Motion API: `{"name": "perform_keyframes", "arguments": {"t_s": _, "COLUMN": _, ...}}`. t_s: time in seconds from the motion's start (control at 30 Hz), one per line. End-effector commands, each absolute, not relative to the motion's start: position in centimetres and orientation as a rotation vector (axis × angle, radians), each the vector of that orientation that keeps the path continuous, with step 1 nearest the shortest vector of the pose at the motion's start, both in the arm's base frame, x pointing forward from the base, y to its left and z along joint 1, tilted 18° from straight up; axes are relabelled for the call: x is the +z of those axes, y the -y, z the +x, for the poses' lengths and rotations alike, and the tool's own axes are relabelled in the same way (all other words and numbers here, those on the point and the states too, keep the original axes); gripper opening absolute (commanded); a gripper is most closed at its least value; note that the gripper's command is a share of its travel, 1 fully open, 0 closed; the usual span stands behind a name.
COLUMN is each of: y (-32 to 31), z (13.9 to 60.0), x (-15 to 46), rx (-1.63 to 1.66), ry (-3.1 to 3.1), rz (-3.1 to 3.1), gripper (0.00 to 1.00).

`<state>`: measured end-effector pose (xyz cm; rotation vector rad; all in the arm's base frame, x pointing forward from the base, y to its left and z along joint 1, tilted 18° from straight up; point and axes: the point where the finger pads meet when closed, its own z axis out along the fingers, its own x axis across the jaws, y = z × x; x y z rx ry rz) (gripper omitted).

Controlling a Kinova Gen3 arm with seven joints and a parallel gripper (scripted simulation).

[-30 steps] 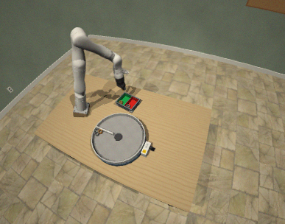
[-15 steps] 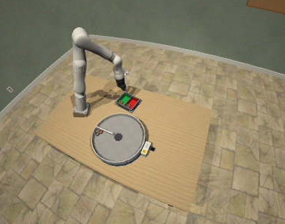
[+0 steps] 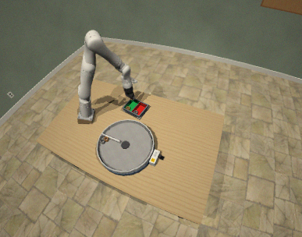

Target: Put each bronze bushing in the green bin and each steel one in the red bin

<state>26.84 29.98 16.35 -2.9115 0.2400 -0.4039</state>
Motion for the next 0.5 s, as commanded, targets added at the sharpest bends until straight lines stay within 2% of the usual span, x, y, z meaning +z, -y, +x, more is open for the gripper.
{"name": "perform_keyframes", "arguments": {"t_s": 0.0, "y": -29.9, "z": 26.7, "x": 15.6, "rx": -0.392, "ry": -0.237, "rz": -2.925, "gripper": 0.0}}
{"name": "perform_keyframes", "arguments": {"t_s": 0.13, "y": -30.3, "z": 27.3, "x": 13.5, "rx": -0.392, "ry": -0.237, "rz": -2.925, "gripper": 0.0}}
{"name": "perform_keyframes", "arguments": {"t_s": 0.47, "y": -30.3, "z": 27.3, "x": 13.5, "rx": -0.392, "ry": -0.237, "rz": -2.925, "gripper": 0.0}}
